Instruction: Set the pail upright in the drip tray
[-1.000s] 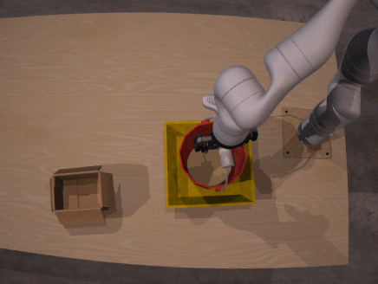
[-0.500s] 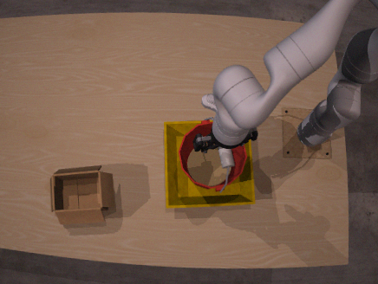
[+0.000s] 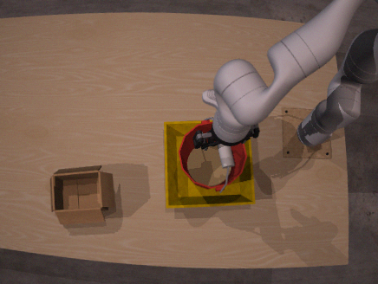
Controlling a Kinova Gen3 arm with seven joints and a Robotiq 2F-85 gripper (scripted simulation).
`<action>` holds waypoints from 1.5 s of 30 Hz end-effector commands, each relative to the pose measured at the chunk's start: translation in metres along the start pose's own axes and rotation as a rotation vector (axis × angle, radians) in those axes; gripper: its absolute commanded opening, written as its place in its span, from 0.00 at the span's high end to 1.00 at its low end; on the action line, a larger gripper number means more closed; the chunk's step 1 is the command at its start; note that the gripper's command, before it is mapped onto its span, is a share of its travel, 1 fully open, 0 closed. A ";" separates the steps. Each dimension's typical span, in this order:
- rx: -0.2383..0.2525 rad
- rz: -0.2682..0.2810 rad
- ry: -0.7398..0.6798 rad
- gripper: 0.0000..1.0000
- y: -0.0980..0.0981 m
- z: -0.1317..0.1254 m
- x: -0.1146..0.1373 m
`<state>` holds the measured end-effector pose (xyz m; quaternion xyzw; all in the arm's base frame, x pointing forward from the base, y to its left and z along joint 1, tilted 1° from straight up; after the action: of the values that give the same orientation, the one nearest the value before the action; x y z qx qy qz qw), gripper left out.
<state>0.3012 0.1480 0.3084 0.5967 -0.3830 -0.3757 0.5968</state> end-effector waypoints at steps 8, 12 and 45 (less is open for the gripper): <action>0.004 -0.003 0.003 0.00 0.024 0.001 0.000; 0.004 -0.003 0.003 0.00 0.033 0.001 0.000; 0.003 -0.003 0.004 0.00 0.056 0.002 -0.001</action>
<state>0.3008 0.1482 0.3618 0.5977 -0.3845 -0.3743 0.5956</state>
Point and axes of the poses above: the point where the finger pads meet when closed, its own y axis back along the fingers, its own z axis across the jaws, x = y × z, the point moved 5 cm from there along y, back along the fingers, and after that the axes turned 6 degrees about y, right-handed, at the moved point
